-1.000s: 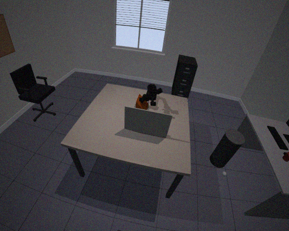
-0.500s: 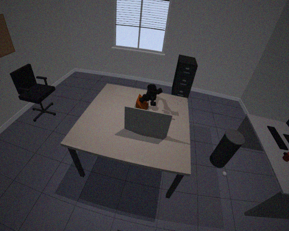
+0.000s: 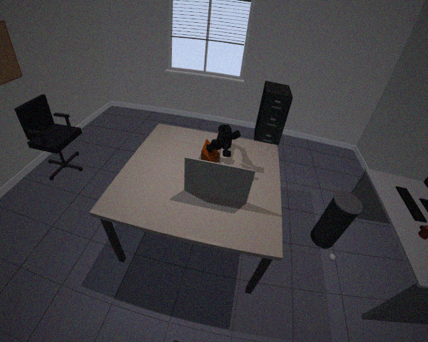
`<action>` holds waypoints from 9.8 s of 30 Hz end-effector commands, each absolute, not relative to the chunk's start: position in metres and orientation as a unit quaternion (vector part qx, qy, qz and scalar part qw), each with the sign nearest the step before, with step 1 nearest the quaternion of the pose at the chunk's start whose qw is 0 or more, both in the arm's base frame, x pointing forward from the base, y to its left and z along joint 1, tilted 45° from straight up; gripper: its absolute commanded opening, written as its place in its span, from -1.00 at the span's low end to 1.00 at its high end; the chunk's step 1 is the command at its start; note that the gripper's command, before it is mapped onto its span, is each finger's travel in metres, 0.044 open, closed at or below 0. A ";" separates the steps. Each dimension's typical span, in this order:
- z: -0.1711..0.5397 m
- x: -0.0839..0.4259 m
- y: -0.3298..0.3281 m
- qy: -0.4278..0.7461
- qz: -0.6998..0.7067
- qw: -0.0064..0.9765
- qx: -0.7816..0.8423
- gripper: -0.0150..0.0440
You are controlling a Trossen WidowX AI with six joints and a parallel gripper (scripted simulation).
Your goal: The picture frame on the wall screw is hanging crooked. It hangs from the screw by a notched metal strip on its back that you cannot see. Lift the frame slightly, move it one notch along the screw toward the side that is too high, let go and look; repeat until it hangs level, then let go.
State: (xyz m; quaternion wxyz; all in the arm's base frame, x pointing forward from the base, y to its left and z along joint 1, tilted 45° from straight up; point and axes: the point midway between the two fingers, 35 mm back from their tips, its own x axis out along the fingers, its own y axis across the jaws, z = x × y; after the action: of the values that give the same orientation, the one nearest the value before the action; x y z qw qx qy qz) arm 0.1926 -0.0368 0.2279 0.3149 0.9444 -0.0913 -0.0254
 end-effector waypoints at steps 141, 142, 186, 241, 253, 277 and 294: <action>0.201 0.380 -0.043 -0.091 -0.021 0.312 0.946 0.39; 0.201 0.380 -0.043 -0.091 -0.021 0.312 0.946 0.39; 0.202 0.380 -0.043 -0.091 -0.021 0.312 0.946 -0.49; 0.209 0.378 -0.054 -0.091 -0.021 0.312 0.945 -0.49; 0.209 0.377 -0.055 -0.091 -0.021 0.312 0.945 -0.49; 0.209 0.378 -0.054 -0.091 -0.021 0.312 0.945 -0.49; 0.209 0.378 -0.054 -0.091 -0.021 0.312 0.945 -0.49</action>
State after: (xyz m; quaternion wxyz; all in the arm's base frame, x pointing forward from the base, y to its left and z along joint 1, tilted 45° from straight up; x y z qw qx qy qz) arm 0.3779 -0.0502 0.2024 0.3137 0.9457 -0.0801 -0.0275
